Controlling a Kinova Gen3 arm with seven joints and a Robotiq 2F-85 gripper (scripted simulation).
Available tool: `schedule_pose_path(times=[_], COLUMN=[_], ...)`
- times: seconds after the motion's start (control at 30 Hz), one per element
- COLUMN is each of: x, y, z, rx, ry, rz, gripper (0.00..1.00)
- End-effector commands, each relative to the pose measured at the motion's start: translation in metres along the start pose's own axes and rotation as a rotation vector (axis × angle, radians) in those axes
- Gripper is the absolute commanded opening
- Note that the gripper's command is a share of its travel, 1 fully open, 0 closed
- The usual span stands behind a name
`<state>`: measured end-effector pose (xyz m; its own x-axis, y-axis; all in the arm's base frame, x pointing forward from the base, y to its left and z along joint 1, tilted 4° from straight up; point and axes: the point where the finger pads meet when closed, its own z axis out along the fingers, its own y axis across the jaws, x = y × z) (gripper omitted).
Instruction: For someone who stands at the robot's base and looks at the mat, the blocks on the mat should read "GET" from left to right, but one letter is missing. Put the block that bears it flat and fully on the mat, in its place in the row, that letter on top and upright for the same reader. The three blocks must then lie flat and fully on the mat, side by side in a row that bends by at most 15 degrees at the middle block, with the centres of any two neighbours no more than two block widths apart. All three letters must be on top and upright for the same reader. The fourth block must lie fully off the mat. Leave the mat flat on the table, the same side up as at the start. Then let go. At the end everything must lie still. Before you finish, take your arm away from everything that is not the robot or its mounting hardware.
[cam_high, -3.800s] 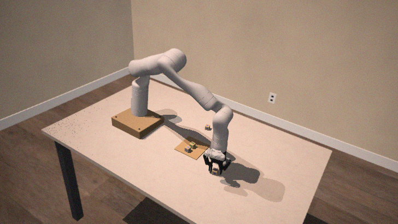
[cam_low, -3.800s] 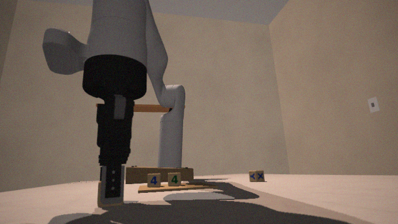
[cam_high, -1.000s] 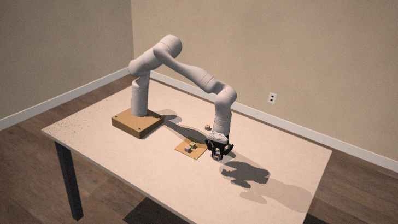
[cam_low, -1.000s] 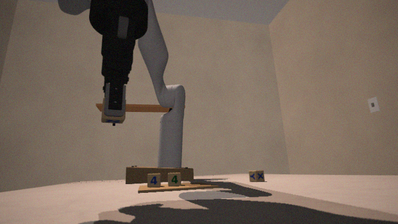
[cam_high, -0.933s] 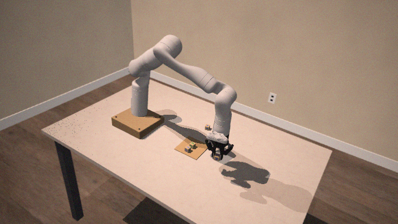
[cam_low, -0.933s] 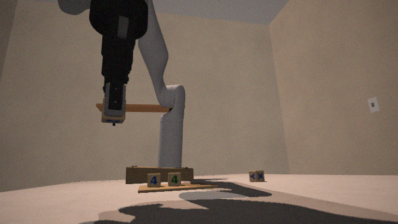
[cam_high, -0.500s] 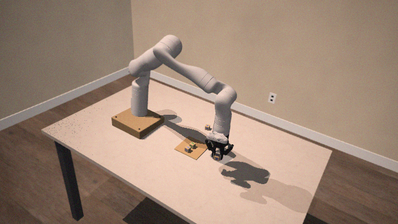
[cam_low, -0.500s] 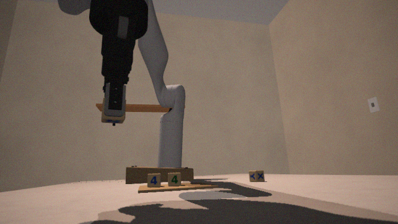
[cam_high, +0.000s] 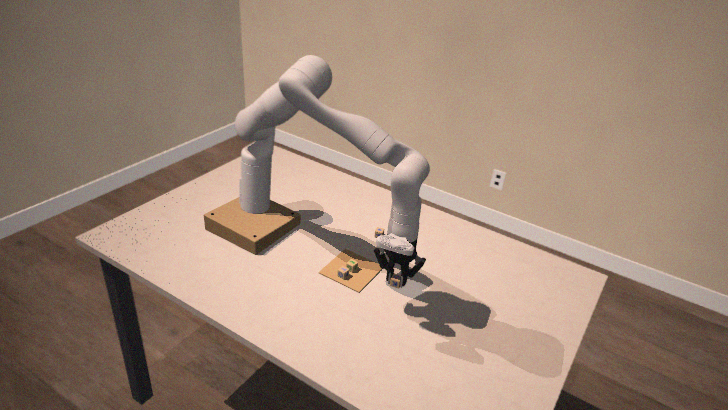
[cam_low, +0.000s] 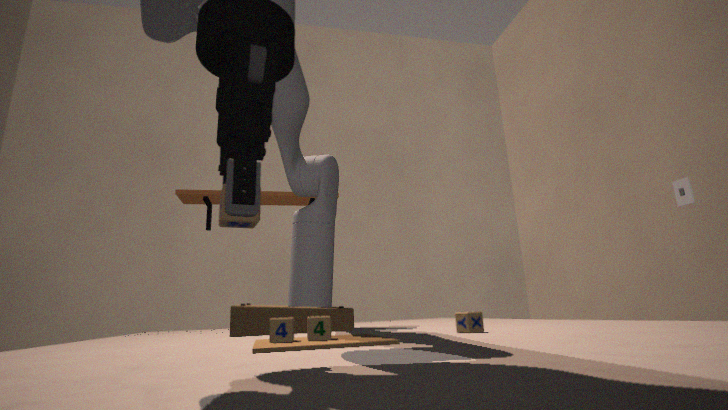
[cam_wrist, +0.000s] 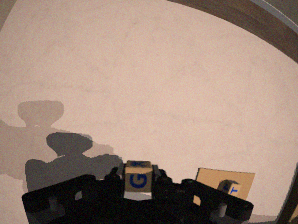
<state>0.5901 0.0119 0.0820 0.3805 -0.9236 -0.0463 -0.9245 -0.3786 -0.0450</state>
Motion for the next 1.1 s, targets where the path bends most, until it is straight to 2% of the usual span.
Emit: schedule_pose_path(times=[0.0,0.07,0.13,0.17,0.37,0.53,0.63,0.83,1.07], x=[-0.027,-0.044,-0.044,-0.053,-0.104,-0.132,-0.142,-0.146,-0.147], y=[0.009,0.021,0.021,0.027,0.079,0.121,0.139,0.152,0.154], z=[-0.009,-0.01,-0.01,-0.011,-0.012,-0.011,-0.01,-0.01,-0.009], rx=[0.014,0.016,0.016,0.017,0.015,0.009,0.005,-0.003,-0.009], ry=[0.0,-0.001,-0.001,-0.002,-0.005,-0.005,-0.005,-0.002,-0.003], rz=[0.019,0.041,0.041,0.054,0.141,0.21,0.238,0.255,0.258], gripper=[0.21,0.21,0.21,0.21,0.21,0.21,0.21,0.21,0.21])
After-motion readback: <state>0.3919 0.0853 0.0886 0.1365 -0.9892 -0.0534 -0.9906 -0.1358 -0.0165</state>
